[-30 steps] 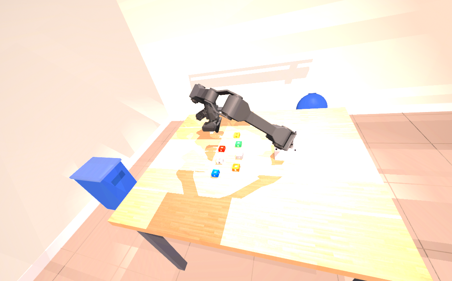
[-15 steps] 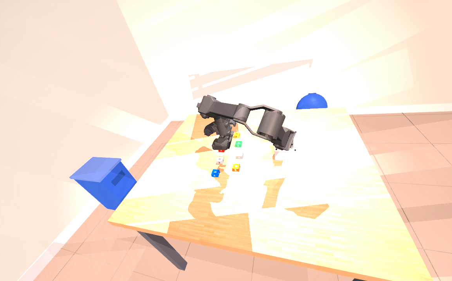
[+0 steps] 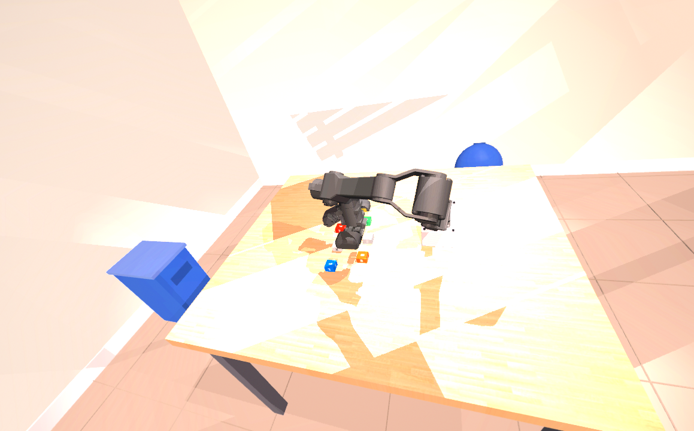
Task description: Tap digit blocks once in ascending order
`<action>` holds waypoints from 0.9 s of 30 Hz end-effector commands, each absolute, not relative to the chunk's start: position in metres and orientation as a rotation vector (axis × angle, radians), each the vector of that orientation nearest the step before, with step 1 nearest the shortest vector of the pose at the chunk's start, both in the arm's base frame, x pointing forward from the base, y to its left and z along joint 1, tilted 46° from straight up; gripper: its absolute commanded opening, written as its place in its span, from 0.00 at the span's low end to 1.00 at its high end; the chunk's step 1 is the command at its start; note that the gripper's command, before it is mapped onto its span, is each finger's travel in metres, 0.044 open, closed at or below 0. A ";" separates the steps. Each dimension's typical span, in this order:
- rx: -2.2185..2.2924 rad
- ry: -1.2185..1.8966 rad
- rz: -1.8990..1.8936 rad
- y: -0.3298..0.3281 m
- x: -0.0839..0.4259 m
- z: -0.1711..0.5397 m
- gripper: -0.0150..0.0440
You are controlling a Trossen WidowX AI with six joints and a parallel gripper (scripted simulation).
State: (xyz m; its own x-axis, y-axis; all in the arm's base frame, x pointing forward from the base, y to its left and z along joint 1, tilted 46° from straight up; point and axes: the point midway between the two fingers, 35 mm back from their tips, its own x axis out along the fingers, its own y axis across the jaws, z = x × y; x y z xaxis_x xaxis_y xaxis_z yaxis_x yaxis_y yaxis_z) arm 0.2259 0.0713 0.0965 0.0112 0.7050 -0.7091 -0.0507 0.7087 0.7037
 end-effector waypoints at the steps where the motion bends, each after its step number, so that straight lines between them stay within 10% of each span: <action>1: 0.587 1.455 0.653 0.096 0.220 0.076 0.29; 27: 0.588 1.454 0.654 0.118 0.221 0.055 0.29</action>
